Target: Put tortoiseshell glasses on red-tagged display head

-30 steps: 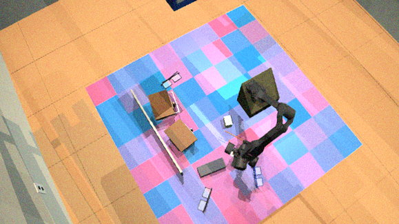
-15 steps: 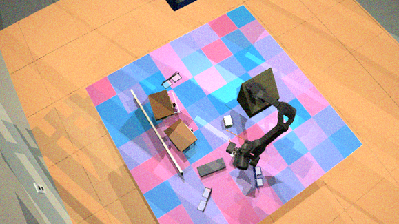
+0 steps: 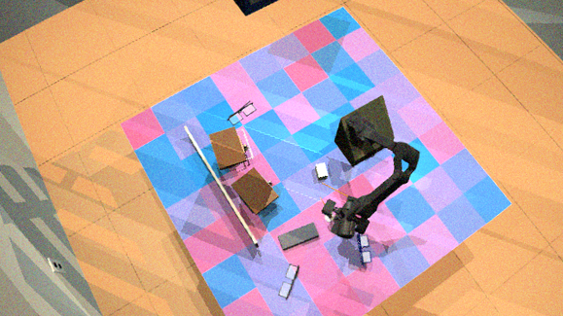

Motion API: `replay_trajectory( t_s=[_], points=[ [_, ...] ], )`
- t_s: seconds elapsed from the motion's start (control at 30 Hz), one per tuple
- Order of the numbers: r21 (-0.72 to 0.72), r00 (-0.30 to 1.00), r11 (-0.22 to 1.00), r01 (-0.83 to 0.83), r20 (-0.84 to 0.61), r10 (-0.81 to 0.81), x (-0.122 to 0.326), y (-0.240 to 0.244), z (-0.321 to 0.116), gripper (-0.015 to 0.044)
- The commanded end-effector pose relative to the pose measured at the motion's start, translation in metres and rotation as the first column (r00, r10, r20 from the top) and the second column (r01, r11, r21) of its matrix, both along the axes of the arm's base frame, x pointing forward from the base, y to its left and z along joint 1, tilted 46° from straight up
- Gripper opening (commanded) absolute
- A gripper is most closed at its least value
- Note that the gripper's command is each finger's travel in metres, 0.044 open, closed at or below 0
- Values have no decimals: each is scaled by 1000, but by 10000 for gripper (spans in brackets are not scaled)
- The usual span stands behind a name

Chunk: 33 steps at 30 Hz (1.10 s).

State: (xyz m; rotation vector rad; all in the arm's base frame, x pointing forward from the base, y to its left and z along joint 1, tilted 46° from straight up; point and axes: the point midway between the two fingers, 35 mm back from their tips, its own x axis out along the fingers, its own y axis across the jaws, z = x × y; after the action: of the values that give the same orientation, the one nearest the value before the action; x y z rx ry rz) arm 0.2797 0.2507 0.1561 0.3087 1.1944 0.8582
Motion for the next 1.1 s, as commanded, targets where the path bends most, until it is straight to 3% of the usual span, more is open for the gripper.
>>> replay_trajectory(
  t_s=[0.0,1.07],
  points=[
    [3,1000,1000,0,2,0,-5,1,2,0],
    [3,1000,1000,0,1,0,-26,3,0,0]
  ],
)
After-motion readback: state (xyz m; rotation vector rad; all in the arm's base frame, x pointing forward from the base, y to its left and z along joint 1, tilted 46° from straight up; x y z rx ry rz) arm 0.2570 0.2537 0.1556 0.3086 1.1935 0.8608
